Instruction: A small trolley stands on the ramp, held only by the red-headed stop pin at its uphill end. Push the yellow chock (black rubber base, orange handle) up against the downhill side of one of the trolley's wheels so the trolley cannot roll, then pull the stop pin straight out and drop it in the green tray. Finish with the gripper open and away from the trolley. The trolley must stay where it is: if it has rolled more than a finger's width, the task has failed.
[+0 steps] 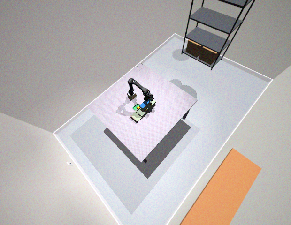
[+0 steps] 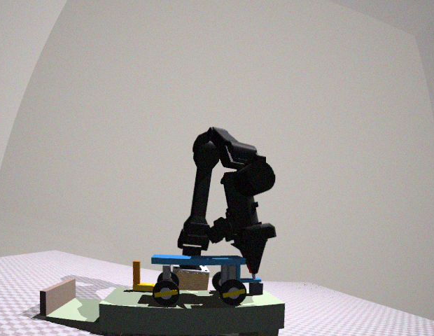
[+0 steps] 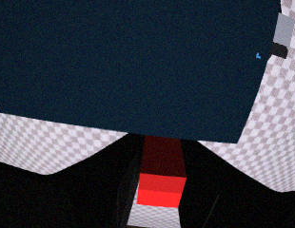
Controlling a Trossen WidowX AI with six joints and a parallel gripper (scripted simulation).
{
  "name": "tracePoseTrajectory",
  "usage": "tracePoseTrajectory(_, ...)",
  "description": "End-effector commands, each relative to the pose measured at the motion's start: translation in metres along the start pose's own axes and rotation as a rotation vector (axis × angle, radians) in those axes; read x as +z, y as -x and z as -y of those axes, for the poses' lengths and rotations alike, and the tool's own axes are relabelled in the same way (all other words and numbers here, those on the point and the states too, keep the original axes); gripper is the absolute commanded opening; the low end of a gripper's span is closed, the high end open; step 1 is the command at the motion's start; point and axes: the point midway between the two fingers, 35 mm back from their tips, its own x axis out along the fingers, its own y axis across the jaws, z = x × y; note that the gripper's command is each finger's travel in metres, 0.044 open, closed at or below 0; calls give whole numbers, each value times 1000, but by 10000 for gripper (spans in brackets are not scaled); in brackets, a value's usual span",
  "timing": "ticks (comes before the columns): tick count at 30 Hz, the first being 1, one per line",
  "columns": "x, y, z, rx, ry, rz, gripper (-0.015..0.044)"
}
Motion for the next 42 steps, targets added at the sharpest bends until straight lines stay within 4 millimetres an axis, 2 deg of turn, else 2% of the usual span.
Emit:
tracePoseTrajectory(1, 0, 0, -1, 3, 1, 0, 5)
tracePoseTrajectory(42, -2, 26, 1, -5, -7, 2, 0)
